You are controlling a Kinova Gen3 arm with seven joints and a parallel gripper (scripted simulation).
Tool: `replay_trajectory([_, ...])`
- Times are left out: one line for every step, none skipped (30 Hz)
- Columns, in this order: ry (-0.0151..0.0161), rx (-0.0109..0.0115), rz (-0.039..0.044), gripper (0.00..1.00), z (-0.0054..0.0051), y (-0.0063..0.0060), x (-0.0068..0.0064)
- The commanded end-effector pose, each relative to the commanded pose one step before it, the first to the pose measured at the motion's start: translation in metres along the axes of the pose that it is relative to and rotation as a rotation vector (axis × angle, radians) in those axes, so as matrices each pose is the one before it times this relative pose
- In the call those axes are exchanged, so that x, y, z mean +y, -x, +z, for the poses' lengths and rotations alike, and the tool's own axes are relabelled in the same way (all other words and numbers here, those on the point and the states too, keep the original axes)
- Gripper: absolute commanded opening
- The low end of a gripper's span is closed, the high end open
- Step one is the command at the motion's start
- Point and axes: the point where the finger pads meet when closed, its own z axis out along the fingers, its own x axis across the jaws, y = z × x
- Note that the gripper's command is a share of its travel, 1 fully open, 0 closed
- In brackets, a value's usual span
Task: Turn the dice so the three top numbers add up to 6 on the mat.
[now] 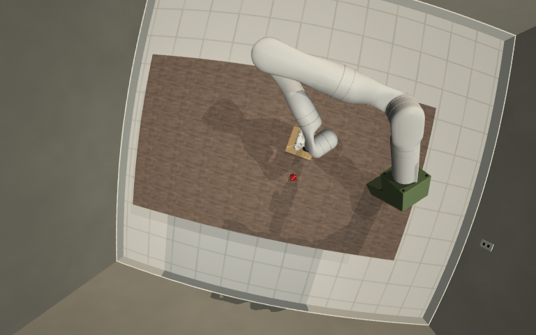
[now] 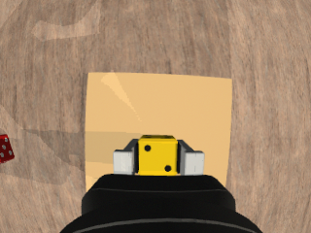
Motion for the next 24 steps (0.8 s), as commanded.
replay_trajectory([-0.00091,-0.00090,-0.00013,0.57,-0.00041,0.00033,-0.00035])
replay_trajectory([0.00000,0.00000,0.00000,0.57,0.00000,0.00000,0.00000])
replay_trajectory([0.00000,0.00000,0.00000,0.57,0.00000,-0.00001,-0.00001])
replay_trajectory([0.00000,0.00000,0.00000,0.57,0.00000,-0.00001,-0.00002])
replay_trajectory([0.00000,0.00000,0.00000,0.57,0.00000,-0.00002,-0.00003])
replay_trajectory([0.00000,0.00000,0.00000,0.57,0.00000,-0.00002,-0.00003])
replay_trajectory([0.00000,0.00000,0.00001,0.57,0.00000,-0.00002,-0.00004])
replay_trajectory([0.00000,0.00000,0.00001,0.57,0.00000,-0.00003,-0.00005])
replay_trajectory([0.00000,0.00000,0.00001,0.57,0.00000,-0.00003,-0.00005])
replay_trajectory([0.00000,0.00000,0.00001,0.57,0.00000,-0.00003,-0.00005])
replay_trajectory([0.00000,0.00000,0.00001,0.57,0.00000,-0.00003,-0.00005])
replay_trajectory([0.00000,0.00000,0.00001,0.57,0.00000,-0.00002,-0.00004])
replay_trajectory([0.00000,0.00000,0.00000,0.57,0.00000,0.00000,0.00000])
replay_trajectory([0.00000,0.00000,0.00000,0.57,0.00000,0.00000,0.00000])
replay_trajectory([0.00000,0.00000,0.00000,0.57,0.00000,-0.00002,-0.00003])
replay_trajectory([0.00000,0.00000,0.00000,0.57,0.00000,-0.00002,-0.00003])
replay_trajectory([0.00000,0.00000,0.00000,0.57,0.00000,-0.00001,-0.00002])
replay_trajectory([0.00000,0.00000,0.00000,0.57,0.00000,-0.00001,-0.00001])
replay_trajectory([0.00000,0.00000,0.00000,0.57,0.00000,0.00000,0.00000])
replay_trajectory([0.00000,0.00000,0.00000,0.57,0.00000,0.00000,0.00000])
replay_trajectory([0.00000,0.00000,0.00000,0.57,0.00000,0.00000,0.00000])
replay_trajectory([0.00000,0.00000,0.00000,0.57,0.00000,0.00000,0.00000])
replay_trajectory([0.00000,0.00000,0.00000,0.57,0.00000,0.00000,0.00000])
replay_trajectory([0.00000,0.00000,0.00000,0.57,0.00000,0.00000,0.00000])
